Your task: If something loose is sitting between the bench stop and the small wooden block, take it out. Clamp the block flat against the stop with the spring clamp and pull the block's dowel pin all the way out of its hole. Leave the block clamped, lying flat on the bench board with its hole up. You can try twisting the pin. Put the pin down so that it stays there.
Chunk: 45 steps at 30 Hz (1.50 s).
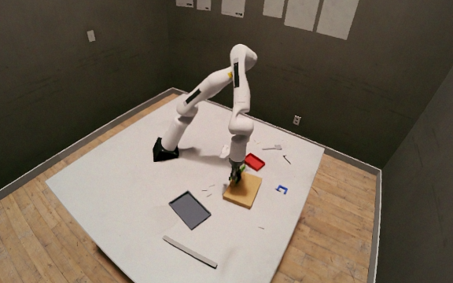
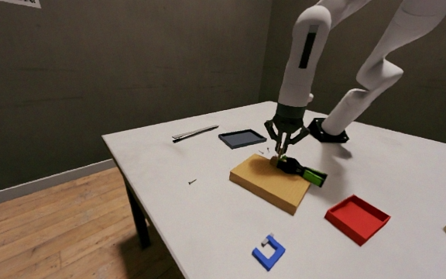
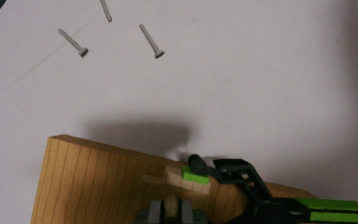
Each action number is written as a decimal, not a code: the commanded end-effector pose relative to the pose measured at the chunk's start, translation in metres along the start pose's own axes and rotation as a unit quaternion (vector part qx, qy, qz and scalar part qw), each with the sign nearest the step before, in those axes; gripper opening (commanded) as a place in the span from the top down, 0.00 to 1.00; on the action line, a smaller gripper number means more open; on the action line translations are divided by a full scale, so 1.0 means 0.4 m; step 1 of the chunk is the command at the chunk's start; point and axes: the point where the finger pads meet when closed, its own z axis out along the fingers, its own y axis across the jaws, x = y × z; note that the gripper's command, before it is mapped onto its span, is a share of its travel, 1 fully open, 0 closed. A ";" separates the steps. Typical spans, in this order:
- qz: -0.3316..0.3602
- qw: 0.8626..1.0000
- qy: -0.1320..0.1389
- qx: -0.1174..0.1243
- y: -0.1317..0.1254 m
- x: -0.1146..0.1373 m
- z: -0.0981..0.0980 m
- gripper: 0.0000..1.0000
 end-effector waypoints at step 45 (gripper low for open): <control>0.008 1.000 -0.003 0.002 -0.003 -0.007 -0.007 0.90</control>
